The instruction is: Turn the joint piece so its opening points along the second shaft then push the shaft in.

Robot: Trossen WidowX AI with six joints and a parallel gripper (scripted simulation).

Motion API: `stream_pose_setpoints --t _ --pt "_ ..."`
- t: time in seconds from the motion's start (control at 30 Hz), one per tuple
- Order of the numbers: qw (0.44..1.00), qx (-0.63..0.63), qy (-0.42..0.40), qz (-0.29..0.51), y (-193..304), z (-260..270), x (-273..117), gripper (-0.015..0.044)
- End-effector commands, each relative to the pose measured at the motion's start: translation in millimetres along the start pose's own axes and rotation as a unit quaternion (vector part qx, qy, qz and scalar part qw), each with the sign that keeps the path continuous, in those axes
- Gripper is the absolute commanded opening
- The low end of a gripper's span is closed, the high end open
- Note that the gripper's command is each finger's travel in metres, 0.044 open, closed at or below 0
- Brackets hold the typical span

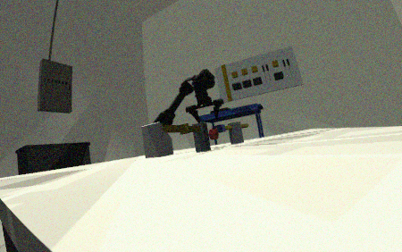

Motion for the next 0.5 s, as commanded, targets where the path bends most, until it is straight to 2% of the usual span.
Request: stream_pose_setpoints --t 0.0,0.47 --pt "1.000 -0.011 0.000 -0.003 0.4 0.1 1.2 0.0440" --pt "1.000 -0.011 0.001 -0.002 18.4 -3.0 64.6 0.0440"
Point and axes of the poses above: the point midway between the two fingers, 35 mm back from their tips, its own x axis out along the fingers, its own z axis across the jaws, y = z × x, the point moved 6 cm from there along -x, back along the fingers, and after that the axes turned 3 degrees about x, right-handed, at the moved point
